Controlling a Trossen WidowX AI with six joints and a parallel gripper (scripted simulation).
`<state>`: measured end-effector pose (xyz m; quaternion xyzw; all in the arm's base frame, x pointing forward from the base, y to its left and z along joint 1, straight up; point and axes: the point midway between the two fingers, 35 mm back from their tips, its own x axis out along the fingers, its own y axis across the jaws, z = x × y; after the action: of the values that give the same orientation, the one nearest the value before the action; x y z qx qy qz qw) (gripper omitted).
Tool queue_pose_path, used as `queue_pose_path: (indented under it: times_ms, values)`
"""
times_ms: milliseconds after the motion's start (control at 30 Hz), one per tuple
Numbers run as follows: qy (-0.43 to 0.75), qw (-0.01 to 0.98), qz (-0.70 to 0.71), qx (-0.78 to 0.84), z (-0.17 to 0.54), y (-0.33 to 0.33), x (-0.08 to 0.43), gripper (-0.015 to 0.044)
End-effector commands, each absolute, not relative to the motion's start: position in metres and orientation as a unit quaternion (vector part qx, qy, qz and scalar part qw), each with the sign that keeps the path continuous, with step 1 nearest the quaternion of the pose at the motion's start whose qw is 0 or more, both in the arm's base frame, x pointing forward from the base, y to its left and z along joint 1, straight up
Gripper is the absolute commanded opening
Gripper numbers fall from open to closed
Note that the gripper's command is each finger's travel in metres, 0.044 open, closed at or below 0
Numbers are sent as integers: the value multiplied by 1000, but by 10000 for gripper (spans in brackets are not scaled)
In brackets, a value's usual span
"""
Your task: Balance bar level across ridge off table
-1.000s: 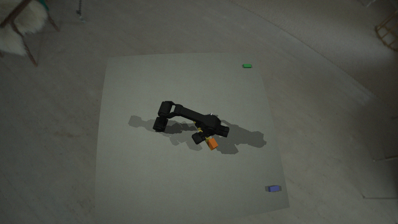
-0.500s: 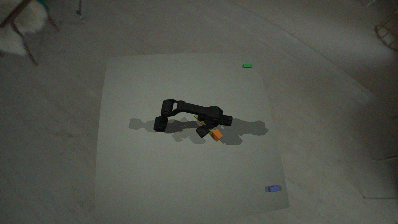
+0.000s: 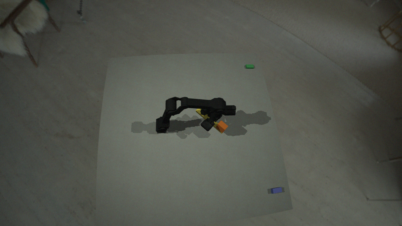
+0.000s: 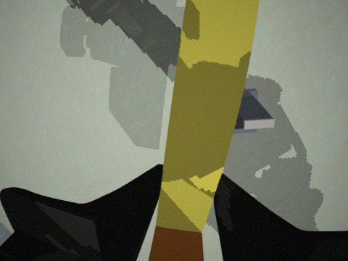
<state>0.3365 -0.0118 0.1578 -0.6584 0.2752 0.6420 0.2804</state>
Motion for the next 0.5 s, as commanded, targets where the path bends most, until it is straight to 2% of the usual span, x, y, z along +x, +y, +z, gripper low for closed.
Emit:
queue_pose_path:
  times_ms: [0,467]
  values:
    - [263,271,645,-665,160,2,340,0]
    - [212,221,663,-683,161,54,341,0]
